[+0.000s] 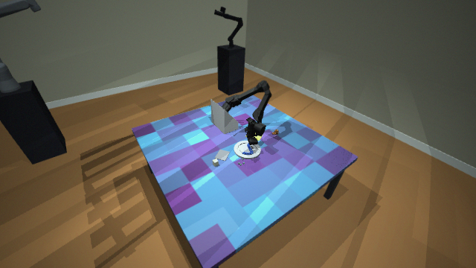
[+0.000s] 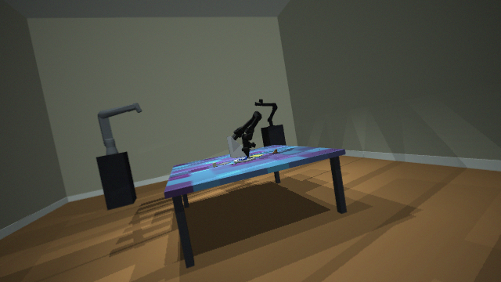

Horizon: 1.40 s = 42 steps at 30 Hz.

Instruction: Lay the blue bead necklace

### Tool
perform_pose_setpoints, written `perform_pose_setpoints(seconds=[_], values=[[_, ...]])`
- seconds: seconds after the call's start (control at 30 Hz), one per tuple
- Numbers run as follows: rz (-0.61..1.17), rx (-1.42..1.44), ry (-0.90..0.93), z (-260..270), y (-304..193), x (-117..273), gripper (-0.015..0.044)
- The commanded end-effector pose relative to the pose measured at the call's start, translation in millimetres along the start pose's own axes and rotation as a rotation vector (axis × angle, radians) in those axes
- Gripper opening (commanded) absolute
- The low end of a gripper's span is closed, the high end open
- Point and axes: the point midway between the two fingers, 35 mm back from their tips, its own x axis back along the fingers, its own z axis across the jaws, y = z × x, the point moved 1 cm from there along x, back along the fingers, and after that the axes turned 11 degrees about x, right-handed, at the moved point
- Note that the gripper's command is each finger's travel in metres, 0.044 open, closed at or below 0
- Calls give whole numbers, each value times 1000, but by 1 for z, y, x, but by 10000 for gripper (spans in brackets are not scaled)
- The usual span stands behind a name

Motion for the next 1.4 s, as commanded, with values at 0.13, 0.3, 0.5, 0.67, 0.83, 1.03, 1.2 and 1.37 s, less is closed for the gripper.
perform_pose_setpoints(seconds=[0.13, 0.3, 0.5, 0.67, 0.83, 1.03, 1.2, 1.37], values=[[0, 1, 0, 0, 0, 0, 0], [0, 1, 0, 0, 0, 0, 0], [0, 1, 0, 0, 0, 0, 0], [0, 1, 0, 0, 0, 0, 0], [0, 1, 0, 0, 0, 0, 0], [2, -5, 2, 1, -1, 6, 0], [2, -6, 2, -1, 4, 6, 0], [1, -5, 2, -3, 19, 6, 0]])
